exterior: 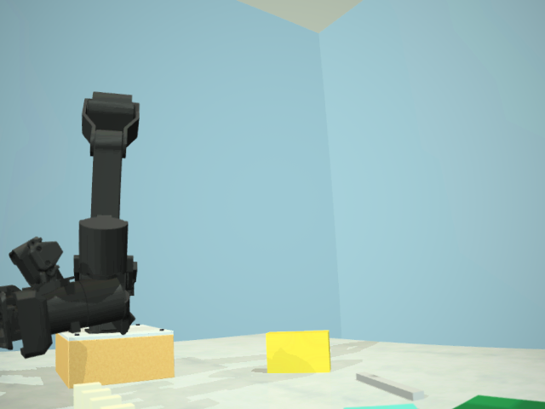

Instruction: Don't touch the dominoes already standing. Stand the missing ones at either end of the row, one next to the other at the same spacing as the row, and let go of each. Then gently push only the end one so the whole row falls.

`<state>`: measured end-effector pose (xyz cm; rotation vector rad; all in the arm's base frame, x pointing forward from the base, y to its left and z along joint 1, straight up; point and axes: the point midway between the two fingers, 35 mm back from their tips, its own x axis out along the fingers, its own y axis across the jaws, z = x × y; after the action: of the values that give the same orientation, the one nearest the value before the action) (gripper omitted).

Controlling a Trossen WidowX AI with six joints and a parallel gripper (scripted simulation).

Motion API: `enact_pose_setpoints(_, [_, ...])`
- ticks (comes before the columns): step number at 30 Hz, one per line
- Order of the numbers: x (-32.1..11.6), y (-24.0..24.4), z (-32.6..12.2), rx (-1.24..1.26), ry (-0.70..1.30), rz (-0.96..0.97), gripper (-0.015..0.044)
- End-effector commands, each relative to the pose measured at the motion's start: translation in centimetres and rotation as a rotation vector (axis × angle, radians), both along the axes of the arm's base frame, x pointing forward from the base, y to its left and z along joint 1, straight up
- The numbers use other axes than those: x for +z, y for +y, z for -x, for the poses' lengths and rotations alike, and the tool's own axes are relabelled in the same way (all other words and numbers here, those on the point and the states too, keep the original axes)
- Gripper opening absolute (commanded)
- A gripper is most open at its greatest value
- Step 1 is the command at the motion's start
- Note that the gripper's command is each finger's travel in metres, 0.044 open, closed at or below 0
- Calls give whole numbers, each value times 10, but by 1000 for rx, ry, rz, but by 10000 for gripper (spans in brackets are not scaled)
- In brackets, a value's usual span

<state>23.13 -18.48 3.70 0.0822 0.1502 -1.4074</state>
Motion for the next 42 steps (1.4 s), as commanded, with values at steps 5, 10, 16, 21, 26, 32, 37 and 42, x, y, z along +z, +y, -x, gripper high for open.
enact_pose_setpoints(5, [12, 12, 26, -50, -55, 64, 28])
enact_pose_setpoints(10, [13, 13, 28, -54, -61, 68, 28])
enact_pose_setpoints(16, [13, 13, 28, -54, -61, 68, 28])
enact_pose_setpoints(21, [13, 13, 28, -54, -61, 68, 28])
enact_pose_setpoints(26, [9, 13, 27, -57, -61, 65, 28])
enact_pose_setpoints(32, [-7, 10, 24, -68, -60, 51, 28])
enact_pose_setpoints(37, [-21, 7, 23, -78, -58, 39, 28])
enact_pose_setpoints(42, [-36, 5, 23, -89, -56, 27, 28])
